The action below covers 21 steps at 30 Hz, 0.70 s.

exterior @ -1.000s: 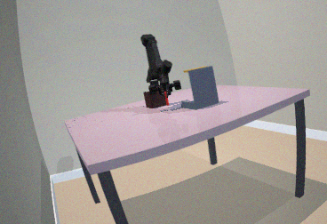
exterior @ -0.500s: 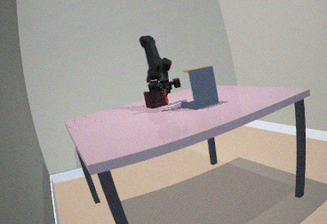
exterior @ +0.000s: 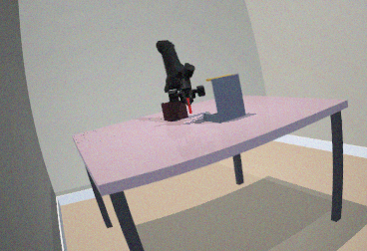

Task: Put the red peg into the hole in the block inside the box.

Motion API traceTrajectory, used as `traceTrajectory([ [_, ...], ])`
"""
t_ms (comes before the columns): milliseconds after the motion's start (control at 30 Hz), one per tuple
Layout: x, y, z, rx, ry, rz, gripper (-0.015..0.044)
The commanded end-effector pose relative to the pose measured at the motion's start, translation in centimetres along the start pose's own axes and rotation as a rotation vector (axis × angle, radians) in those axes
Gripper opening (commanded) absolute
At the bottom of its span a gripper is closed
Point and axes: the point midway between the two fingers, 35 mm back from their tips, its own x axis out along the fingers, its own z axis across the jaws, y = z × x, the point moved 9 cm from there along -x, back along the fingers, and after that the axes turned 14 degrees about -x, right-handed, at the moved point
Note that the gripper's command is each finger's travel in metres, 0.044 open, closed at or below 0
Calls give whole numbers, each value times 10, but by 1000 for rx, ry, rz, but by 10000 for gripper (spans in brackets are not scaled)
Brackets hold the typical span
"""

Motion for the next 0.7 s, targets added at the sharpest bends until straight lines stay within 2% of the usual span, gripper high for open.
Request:
traceTrajectory([
  [0,1,4,-8,-23,25,2,0],
  [667,3,18,-50,-109,129,29,0],
])
